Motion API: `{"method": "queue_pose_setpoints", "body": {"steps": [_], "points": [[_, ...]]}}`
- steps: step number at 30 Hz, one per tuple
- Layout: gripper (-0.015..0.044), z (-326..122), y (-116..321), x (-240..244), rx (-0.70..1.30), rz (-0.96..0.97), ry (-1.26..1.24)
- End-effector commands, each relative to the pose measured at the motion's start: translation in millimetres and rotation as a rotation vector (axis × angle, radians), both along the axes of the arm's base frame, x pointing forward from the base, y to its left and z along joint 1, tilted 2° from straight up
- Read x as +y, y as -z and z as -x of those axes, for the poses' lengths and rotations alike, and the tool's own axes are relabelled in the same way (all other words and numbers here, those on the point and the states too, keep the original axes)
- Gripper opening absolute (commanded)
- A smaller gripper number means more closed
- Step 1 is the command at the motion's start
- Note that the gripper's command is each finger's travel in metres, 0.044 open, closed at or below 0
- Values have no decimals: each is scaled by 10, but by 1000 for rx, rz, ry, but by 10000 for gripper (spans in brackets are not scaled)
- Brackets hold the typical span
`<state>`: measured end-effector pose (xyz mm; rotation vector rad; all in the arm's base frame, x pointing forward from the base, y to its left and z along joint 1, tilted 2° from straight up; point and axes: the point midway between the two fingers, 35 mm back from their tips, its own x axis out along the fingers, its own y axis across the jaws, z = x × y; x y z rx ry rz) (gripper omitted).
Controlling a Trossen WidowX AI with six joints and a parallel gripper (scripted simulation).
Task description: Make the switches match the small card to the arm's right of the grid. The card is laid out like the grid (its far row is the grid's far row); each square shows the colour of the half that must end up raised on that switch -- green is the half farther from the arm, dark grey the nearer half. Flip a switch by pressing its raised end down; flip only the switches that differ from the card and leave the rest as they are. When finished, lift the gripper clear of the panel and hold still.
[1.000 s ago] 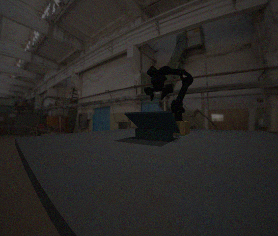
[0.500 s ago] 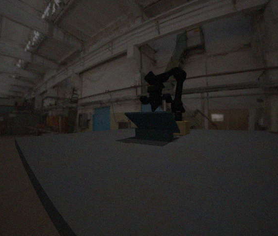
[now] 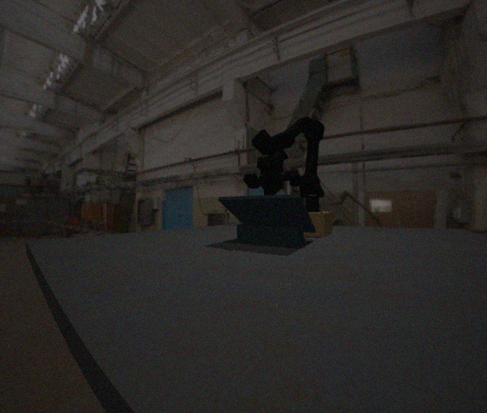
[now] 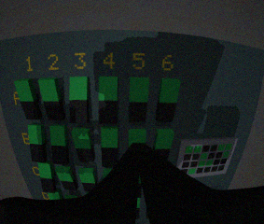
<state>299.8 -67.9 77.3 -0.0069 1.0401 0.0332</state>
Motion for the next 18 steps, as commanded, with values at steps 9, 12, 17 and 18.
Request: {"method": "queue_pose_setpoints", "body": {"steps": [9,12,17,18], "points": [[0,-52,115,-2,7,-1,5],[0,-52,115,-2,7,-1,5],[0,-52,115,-2,7,-1,5],[0,-52,115,-2,7,-1,5]]}}
